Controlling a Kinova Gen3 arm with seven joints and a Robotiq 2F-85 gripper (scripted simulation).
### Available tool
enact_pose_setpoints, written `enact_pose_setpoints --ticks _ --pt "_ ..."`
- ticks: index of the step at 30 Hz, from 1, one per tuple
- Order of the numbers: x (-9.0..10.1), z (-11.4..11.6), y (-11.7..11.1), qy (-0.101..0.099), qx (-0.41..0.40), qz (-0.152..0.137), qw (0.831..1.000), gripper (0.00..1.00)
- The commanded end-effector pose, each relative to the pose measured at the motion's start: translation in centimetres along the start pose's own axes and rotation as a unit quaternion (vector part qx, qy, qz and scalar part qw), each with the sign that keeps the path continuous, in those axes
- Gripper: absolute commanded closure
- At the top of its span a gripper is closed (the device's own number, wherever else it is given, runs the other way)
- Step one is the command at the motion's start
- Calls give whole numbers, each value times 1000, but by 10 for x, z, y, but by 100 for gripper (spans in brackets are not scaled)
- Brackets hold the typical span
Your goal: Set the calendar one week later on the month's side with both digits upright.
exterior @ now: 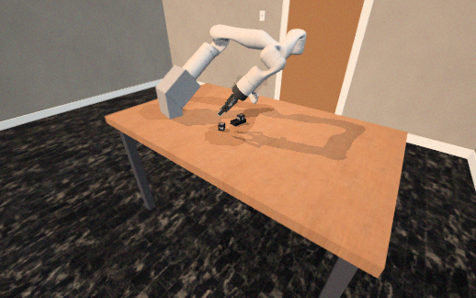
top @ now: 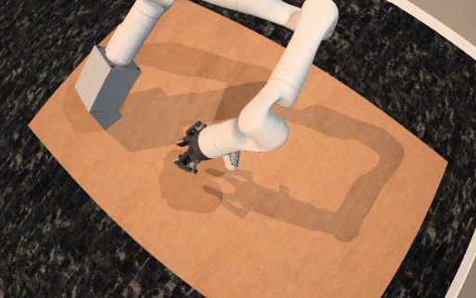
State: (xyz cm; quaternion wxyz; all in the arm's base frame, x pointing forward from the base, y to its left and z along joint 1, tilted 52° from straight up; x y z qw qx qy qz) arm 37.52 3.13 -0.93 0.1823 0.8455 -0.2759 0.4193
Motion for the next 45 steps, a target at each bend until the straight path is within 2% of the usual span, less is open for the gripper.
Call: enact_pose_setpoints --ticks 1,27,45 --pt "-2 -2 -7 3 9 -11 1000 54" --pt "-3 -2 -9 4 9 -16 1000 54" --pt "-17 -3 -22 4 9 -16 1000 54"
Point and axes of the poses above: the point where the finger pads meet when closed, its own x axis back along the fingers, its own z axis across the jaws, y = z × x, the point moved 7 cm from there along x, back along the fingers, and after that the axes turned 4 degrees about -x, right-handed, at the moved point
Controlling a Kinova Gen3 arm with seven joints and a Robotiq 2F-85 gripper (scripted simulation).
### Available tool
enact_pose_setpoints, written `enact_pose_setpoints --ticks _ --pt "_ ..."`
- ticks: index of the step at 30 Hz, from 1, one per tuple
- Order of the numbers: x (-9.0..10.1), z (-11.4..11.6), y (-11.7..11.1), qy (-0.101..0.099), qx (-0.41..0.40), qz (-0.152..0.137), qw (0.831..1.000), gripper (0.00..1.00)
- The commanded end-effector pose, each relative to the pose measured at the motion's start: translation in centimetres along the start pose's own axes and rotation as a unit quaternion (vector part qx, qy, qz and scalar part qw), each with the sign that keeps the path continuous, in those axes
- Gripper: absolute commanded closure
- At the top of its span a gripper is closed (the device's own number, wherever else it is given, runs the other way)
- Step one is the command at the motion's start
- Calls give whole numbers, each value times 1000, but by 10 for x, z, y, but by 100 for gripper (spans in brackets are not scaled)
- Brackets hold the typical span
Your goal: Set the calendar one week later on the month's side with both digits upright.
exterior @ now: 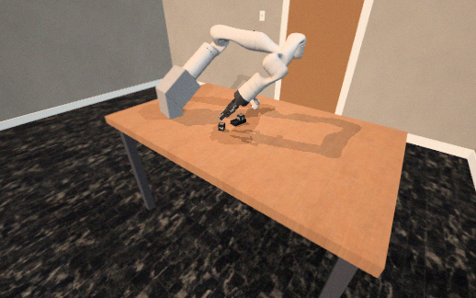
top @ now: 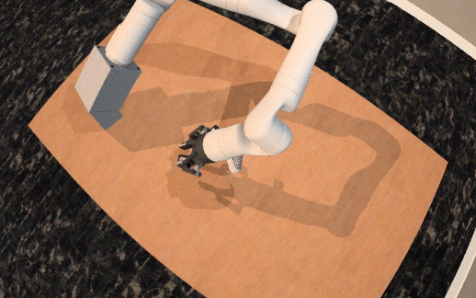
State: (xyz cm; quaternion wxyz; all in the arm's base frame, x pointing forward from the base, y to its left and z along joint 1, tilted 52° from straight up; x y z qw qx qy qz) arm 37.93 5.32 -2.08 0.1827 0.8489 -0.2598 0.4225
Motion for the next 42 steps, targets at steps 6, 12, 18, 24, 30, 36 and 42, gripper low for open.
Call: enact_pose_setpoints --ticks 6,12,18,24,30,36,42 --pt "-11 -1 -9 0 1 -2 1000 54" --pt "-16 -1 -15 0 1 -2 1000 54" --pt "-24 -2 -23 0 1 -2 1000 54" --pt "-30 -2 -29 0 1 -2 1000 54" --pt "-34 -2 -33 0 1 -2 1000 54" --pt "-37 -3 -35 0 1 -2 1000 54" --pt "-37 -3 -36 0 1 -2 1000 54"
Point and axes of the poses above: the point where the finger pads meet when closed, its own x axis back along the fingers, its own z axis across the jaws, y = z × x, the point moved 7 cm from there along x, back along the fingers, and after that the axes turned 4 degrees about -x, right-handed, at the moved point
